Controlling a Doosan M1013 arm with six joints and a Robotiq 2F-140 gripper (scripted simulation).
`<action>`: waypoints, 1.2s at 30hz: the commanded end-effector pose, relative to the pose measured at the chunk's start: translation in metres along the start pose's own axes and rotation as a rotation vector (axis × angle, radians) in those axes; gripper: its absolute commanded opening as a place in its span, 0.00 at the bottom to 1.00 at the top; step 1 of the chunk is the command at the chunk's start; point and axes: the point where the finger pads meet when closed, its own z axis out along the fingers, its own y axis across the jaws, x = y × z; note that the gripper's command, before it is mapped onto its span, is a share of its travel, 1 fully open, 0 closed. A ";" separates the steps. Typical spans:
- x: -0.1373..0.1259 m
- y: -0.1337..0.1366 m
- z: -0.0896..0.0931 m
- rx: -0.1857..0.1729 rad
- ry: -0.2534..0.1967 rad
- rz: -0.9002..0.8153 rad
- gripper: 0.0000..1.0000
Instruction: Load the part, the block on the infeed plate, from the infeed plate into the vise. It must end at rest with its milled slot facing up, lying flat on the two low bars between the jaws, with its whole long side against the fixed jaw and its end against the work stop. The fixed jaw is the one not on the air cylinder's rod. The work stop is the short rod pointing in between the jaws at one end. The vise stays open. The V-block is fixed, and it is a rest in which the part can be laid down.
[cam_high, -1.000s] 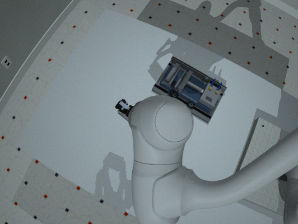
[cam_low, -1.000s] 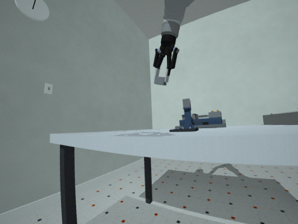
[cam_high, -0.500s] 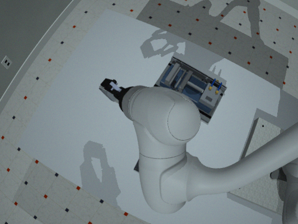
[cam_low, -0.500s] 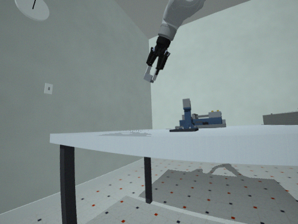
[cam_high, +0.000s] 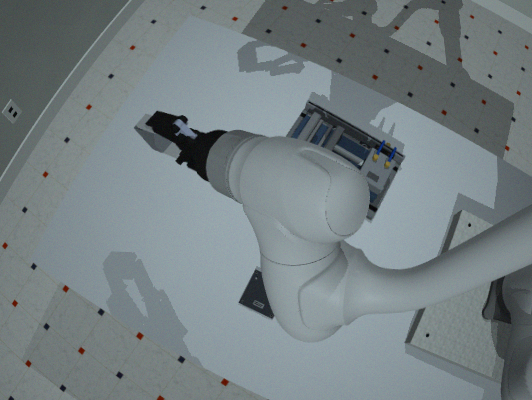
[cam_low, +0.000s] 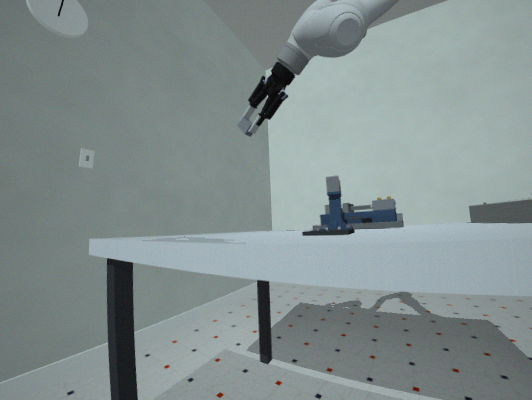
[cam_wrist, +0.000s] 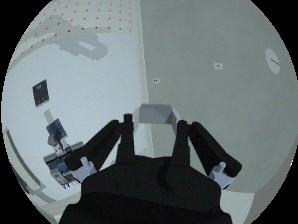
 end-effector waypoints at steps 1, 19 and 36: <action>0.005 0.020 0.002 -0.078 0.030 0.004 0.00; 0.067 0.059 -0.011 -0.196 0.305 -0.043 0.00; 0.110 0.009 -0.030 -0.053 0.536 -0.126 0.00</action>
